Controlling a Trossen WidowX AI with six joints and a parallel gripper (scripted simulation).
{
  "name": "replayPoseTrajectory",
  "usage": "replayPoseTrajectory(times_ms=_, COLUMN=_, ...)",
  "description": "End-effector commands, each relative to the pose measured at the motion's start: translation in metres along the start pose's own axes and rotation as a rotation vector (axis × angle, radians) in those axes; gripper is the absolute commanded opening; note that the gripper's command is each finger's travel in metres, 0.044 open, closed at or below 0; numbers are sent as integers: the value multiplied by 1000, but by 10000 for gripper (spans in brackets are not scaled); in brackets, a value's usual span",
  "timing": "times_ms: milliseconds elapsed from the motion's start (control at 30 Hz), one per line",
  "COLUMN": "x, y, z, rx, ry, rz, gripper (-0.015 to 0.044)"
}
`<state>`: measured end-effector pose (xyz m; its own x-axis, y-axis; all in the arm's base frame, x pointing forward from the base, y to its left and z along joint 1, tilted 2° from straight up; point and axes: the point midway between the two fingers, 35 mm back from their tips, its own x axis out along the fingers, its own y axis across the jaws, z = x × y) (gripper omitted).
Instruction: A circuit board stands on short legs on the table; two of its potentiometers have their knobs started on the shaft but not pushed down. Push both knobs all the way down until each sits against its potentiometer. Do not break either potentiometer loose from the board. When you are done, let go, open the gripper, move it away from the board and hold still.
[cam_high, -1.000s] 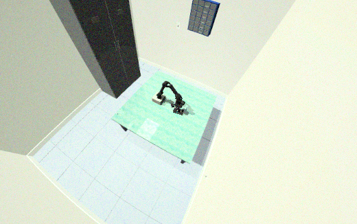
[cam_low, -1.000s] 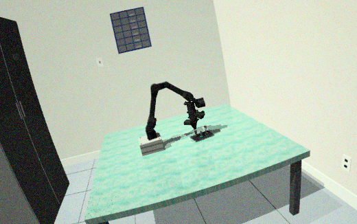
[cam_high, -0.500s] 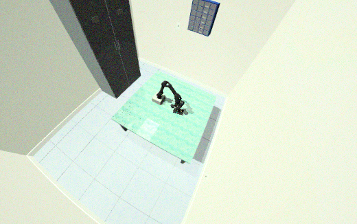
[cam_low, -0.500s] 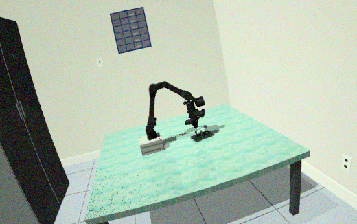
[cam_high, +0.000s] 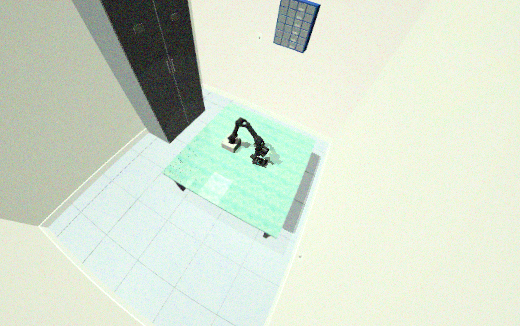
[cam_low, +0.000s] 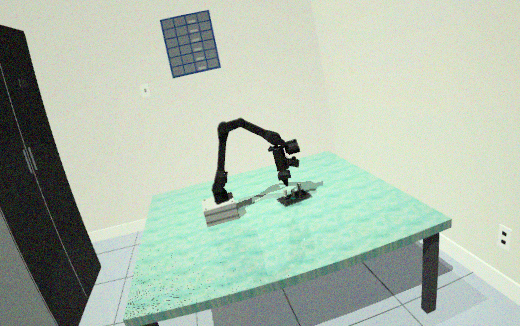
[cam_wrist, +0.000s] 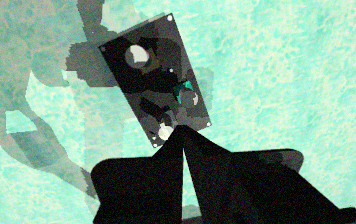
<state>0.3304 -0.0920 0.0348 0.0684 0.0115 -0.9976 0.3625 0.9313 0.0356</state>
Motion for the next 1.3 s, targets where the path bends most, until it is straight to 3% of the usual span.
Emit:
replayPoseTrajectory(times_ms=0, x=-1, y=0, z=2, rx=-155, ry=7, rz=0, gripper=0)
replayPoseTrajectory(times_ms=1267, x=-12, y=-5, z=15, rx=-1467, ry=39, rz=17, gripper=0)
